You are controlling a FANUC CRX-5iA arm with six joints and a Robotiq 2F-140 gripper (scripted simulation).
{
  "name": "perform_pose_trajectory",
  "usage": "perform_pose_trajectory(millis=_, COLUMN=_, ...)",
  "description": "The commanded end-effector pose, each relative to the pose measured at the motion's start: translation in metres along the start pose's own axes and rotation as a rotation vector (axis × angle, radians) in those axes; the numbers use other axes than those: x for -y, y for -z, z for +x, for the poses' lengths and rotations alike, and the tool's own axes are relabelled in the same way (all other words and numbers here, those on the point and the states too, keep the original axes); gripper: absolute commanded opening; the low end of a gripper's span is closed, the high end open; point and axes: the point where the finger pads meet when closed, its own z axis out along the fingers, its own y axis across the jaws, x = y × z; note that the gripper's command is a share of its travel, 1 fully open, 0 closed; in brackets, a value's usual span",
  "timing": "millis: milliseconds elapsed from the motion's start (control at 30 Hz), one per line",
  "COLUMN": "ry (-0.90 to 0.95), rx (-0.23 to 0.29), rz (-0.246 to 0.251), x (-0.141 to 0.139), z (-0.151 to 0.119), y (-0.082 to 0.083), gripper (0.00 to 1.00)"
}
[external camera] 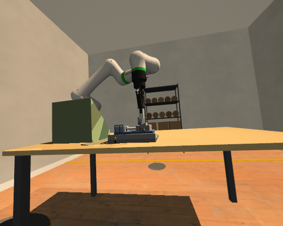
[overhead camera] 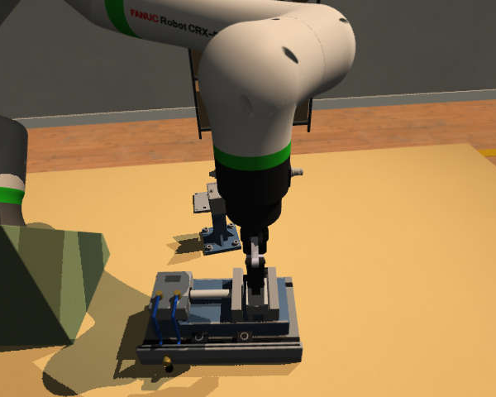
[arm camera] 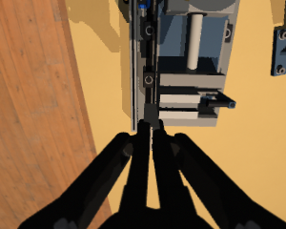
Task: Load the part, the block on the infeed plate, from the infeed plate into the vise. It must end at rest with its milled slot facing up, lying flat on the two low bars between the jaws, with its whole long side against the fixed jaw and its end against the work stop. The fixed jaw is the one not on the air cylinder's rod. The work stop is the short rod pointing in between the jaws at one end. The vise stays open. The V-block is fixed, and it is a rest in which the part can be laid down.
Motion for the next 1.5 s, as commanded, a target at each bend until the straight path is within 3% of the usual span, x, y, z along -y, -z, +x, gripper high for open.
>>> perform_pose_trajectory(millis=0, ry=0.0, rx=0.0, rz=0.0, x=0.0, z=0.0, y=-0.005, gripper=0.0)
perform_pose_trajectory(millis=600, ry=0.0, rx=0.0, rz=0.0, x=0.0, z=-0.001, y=-0.022, gripper=0.0)
perform_pose_trajectory(millis=1467, ry=0.0, rx=0.0, rz=0.0, x=0.0, z=-0.001, y=-0.023, gripper=0.0)
